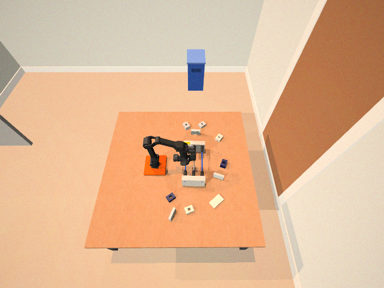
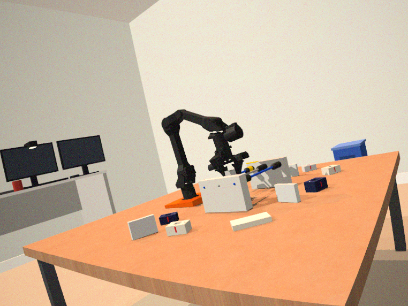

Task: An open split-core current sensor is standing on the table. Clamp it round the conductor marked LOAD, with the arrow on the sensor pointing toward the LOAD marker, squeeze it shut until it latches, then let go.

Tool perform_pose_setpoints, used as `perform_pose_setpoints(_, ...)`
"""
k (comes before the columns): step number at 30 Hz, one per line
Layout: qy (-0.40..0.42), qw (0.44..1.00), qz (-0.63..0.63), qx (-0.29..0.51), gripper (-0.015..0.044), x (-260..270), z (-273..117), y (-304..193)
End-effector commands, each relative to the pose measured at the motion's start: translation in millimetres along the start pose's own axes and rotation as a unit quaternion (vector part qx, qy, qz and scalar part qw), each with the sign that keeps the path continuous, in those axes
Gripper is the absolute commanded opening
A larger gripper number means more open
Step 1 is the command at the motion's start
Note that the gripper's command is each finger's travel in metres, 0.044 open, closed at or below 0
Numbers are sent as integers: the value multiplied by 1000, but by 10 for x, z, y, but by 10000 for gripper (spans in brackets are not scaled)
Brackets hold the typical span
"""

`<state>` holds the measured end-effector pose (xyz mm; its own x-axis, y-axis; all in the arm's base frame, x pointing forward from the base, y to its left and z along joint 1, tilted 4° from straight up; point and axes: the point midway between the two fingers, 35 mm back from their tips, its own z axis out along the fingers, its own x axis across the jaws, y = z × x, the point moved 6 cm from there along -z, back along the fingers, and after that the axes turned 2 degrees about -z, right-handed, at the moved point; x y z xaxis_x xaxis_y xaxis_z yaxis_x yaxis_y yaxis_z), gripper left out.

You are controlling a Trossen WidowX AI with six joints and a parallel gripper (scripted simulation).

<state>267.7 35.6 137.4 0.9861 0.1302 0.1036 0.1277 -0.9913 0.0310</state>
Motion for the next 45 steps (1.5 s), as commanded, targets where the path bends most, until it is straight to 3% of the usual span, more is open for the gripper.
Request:
perform_pose_setpoints(1,1,1000,0,-1,0,-6,26,0)
perform_pose_setpoints(3,0,1000,0,-1,0,-8,52,0)
perform_pose_setpoints(13,2,1000,0,0,263,2,8,0)
perform_pose_setpoints(45,2,1000,0,0,268,2,8,0)
